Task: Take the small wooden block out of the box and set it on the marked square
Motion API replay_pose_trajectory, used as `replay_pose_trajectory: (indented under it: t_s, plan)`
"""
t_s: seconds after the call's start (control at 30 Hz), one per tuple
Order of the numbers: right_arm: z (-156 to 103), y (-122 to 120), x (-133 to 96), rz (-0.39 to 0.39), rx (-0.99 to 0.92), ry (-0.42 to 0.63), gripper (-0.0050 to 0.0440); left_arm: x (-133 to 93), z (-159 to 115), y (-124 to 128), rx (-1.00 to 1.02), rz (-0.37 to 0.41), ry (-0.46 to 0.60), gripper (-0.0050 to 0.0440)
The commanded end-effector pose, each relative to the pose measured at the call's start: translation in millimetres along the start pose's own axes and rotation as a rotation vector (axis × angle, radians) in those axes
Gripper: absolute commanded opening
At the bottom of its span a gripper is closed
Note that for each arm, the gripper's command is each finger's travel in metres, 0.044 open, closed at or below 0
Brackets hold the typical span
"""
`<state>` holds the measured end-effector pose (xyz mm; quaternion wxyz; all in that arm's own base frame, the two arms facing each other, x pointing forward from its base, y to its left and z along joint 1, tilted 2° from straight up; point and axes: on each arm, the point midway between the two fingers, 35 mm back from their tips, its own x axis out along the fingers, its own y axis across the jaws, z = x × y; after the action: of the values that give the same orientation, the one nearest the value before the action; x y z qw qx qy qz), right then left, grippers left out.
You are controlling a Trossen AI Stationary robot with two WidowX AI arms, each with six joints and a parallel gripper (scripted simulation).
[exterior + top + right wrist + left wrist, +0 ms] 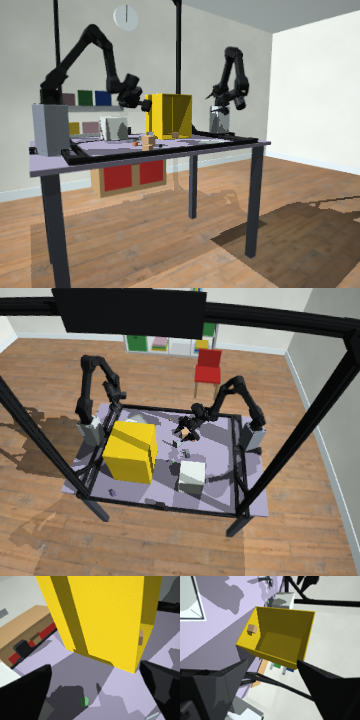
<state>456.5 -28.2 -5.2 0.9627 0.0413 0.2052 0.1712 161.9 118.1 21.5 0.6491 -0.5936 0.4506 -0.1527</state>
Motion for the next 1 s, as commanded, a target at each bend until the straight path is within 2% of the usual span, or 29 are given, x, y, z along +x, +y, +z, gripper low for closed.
replay_pose_trajectory:
  t_s: [0.0,0.23,0.3,0.33,0.37,0.8,0.87,0.9,0.97]
  plan:
    - [-18,21,2,-0.042,0.038,0.052,0.04,16,20,14,-0.153,0.049,0.079,0.04]
    - [-44,46,-2,-0.096,0.067,0.126,0.04,42,44,31,-0.342,0.126,0.151,0.04]
    - [-44,46,-2,-0.096,0.067,0.126,0.04,42,44,31,-0.342,0.126,0.151,0.04]
    - [-48,50,-3,-0.104,0.069,0.137,0.04,46,47,33,-0.425,0.143,0.155,0.04]
    - [-57,57,-5,-0.124,0.075,0.161,0.04,57,55,39,-0.428,0.169,0.178,0.04]
    - [-101,93,-31,-0.243,0.076,0.28,0.04,126,88,68,-0.757,0.359,0.235,0.04]
    - [-101,93,-31,-0.243,0.076,0.28,0.04,126,88,68,-0.757,0.359,0.235,0.04]
    - [-104,95,-34,-0.252,0.075,0.288,0.04,132,90,71,-0.837,0.382,0.226,0.04]
    - [-114,102,-44,-0.286,0.066,0.313,0.04,153,95,79,-0.862,0.428,0.236,0.04]
